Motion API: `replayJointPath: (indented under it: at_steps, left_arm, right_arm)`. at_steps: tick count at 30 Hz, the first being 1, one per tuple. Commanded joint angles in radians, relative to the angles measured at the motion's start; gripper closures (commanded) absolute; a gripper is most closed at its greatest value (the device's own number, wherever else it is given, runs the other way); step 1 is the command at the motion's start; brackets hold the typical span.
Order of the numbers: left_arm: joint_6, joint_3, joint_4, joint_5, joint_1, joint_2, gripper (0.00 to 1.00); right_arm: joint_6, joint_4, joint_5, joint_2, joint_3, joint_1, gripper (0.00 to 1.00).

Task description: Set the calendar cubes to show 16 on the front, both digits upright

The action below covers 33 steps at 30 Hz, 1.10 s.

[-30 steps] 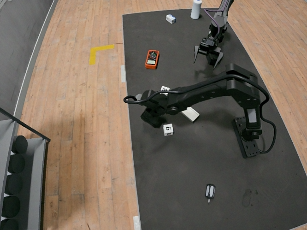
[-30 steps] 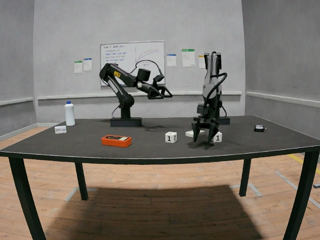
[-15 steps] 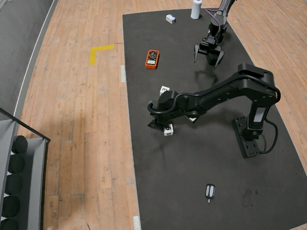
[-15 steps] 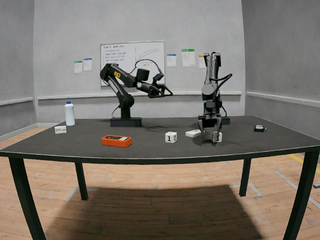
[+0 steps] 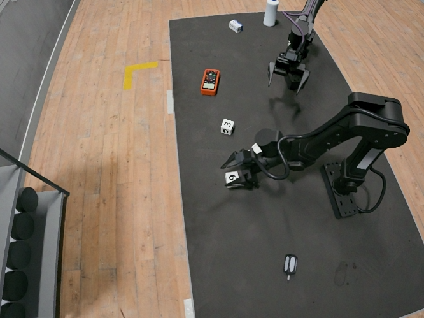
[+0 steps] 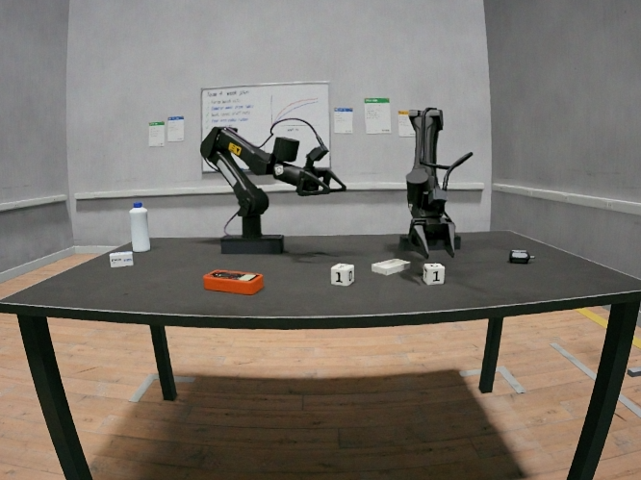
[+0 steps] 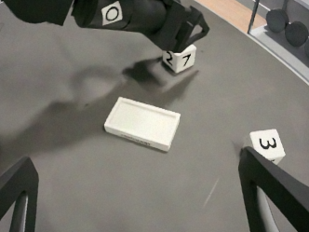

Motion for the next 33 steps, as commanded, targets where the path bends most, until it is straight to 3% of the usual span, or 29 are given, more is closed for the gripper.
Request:
replayJointPath:
  at_steps: [1, 3, 12, 23, 33]
  left_arm:
    - [-0.038, -0.068, 0.135, -0.043, -0.028, -0.041, 0.36]
    - [0.020, -0.125, 0.134, -0.058, -0.052, -0.043, 0.36]
    - [-0.072, -0.263, 0.202, -0.073, -0.131, -0.049, 0.36]
    - [-0.060, -0.268, 0.191, -0.064, -0.134, -0.047, 0.36]
    - [-0.034, -0.206, 0.186, -0.033, -0.094, -0.003, 0.36]
  right_arm:
    - [-0.004, 0.015, -0.002, 0.006, 0.006, -0.006, 0.00]
    - [-0.004, 0.015, -0.002, 0.006, 0.006, -0.006, 0.00]
    - [-0.004, 0.015, -0.002, 0.006, 0.006, -0.006, 0.00]
    - [-0.004, 0.015, -0.002, 0.006, 0.006, -0.006, 0.00]
    - [-0.004, 0.015, -0.002, 0.006, 0.006, -0.006, 0.00]
